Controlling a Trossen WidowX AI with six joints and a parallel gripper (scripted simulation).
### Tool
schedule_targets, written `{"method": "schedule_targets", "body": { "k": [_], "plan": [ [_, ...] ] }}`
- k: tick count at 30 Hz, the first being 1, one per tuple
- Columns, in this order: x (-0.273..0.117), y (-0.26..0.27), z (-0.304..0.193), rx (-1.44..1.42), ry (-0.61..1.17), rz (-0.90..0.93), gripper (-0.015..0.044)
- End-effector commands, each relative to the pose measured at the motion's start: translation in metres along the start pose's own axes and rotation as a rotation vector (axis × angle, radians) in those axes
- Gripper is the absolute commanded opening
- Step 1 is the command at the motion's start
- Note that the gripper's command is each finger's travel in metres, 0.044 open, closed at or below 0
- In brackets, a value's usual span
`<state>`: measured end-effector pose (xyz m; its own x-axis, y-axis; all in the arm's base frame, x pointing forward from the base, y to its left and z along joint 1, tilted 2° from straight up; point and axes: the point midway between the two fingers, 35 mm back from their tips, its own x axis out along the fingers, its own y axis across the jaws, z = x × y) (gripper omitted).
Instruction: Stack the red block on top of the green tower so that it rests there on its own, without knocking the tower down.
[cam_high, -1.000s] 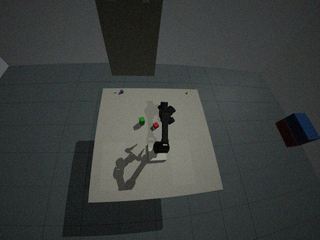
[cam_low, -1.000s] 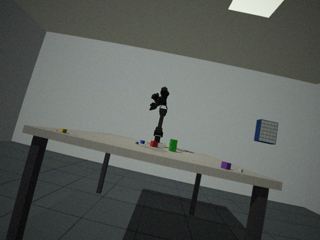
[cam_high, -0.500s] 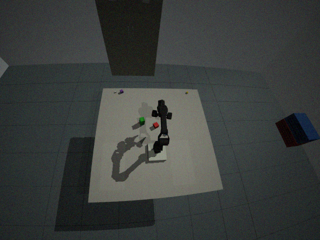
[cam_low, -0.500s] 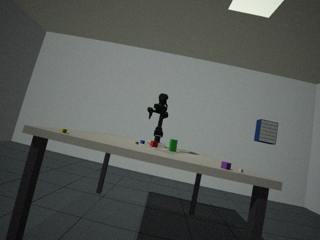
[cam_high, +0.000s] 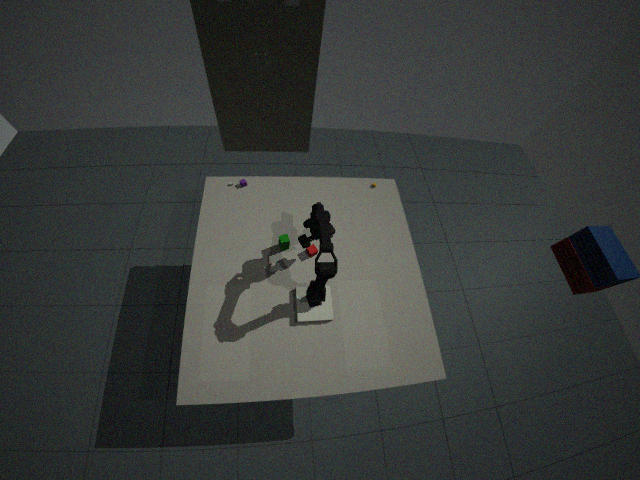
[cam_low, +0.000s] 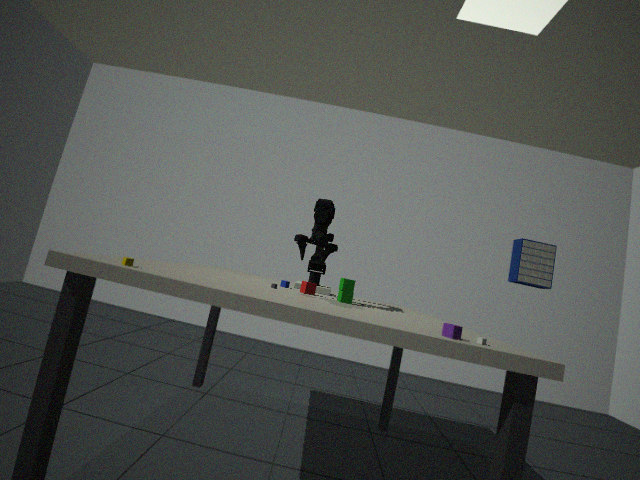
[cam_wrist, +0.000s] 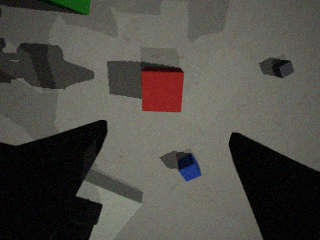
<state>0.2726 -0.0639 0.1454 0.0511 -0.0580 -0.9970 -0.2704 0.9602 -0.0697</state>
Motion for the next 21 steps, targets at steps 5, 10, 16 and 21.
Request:
{"method": "schedule_targets", "body": {
  "k": [5,10,16,21],
  "plan": [
    [0.004,0.005,0.003,-0.053,0.008,0.025,0.044],
    [0.02,0.004,0.004,-0.053,0.008,0.025,0.044],
    [0.063,0.006,0.004,-0.053,0.008,0.025,0.044],
    [0.069,0.008,0.005,-0.053,0.008,0.025,0.044]
  ]
}}
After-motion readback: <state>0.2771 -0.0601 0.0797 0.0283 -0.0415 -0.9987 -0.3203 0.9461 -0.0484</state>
